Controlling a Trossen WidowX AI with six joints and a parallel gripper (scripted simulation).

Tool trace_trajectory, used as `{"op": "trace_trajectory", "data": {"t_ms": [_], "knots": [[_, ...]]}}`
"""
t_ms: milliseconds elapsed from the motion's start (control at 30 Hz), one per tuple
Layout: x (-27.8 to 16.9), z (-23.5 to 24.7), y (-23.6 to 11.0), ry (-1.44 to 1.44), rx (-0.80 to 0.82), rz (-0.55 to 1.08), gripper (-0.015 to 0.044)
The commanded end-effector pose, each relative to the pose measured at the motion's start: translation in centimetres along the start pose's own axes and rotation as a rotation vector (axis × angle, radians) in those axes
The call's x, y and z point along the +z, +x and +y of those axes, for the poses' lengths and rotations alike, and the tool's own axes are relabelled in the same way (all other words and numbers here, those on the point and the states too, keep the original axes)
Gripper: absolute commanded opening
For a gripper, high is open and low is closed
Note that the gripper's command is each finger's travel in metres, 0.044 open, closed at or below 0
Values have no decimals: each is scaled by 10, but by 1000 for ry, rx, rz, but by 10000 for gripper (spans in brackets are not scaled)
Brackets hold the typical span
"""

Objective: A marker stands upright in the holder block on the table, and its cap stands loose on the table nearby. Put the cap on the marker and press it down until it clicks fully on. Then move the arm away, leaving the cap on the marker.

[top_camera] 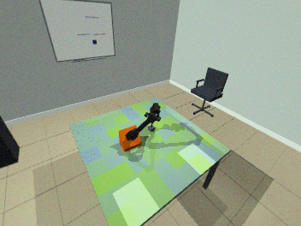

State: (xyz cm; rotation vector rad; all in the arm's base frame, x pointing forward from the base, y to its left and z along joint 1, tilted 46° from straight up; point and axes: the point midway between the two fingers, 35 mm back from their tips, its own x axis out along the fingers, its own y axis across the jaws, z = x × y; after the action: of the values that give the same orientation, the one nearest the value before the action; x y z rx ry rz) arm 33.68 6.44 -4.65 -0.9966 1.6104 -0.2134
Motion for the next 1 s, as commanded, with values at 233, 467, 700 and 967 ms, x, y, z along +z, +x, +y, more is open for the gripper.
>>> {"op": "trace_trajectory", "data": {"t_ms": [233, 467, 700, 967], "knots": [[-7, 0, 34, 2, 6, 62, 0], [-6, 0, 37, 2, 6, 62, 0], [-5, 0, 40, 2, 6, 62, 0], [-4, 0, 44, 2, 6, 62, 0]]}}
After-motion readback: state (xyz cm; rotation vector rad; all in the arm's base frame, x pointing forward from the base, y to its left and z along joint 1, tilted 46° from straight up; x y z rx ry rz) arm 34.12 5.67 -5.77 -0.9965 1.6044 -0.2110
